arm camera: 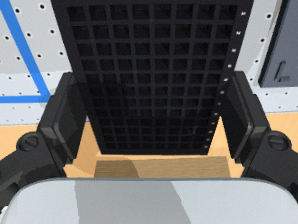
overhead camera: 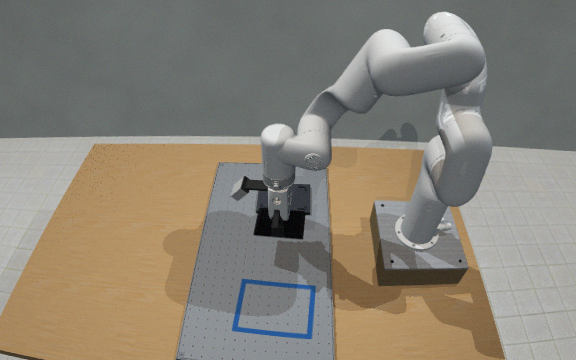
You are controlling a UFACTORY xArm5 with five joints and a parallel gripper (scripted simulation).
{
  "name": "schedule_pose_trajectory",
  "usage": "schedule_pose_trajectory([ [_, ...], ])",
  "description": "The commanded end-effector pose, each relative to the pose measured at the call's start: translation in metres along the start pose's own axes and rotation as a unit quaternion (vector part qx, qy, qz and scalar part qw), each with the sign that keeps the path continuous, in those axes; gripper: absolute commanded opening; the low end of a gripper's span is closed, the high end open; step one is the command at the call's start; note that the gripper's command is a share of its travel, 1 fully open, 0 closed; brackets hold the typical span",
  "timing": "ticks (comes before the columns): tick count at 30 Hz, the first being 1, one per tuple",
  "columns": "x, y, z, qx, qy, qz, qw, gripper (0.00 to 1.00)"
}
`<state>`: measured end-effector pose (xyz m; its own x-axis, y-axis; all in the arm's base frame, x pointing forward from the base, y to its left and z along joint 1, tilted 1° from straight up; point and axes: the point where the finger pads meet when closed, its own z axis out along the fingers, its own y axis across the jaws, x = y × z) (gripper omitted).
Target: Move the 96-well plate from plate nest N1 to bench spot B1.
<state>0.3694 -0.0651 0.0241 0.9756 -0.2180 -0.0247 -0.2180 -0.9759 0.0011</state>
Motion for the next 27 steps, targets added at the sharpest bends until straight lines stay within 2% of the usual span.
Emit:
schedule_pose_trajectory([
  [1, 0.001, -0.015, -0.001, 0.000, 0.002, 0.000, 1.000, 0.00],
  [27, -0.003, -0.095, 0.002, -0.002, 0.002, 0.000, 1.000, 0.00],
])
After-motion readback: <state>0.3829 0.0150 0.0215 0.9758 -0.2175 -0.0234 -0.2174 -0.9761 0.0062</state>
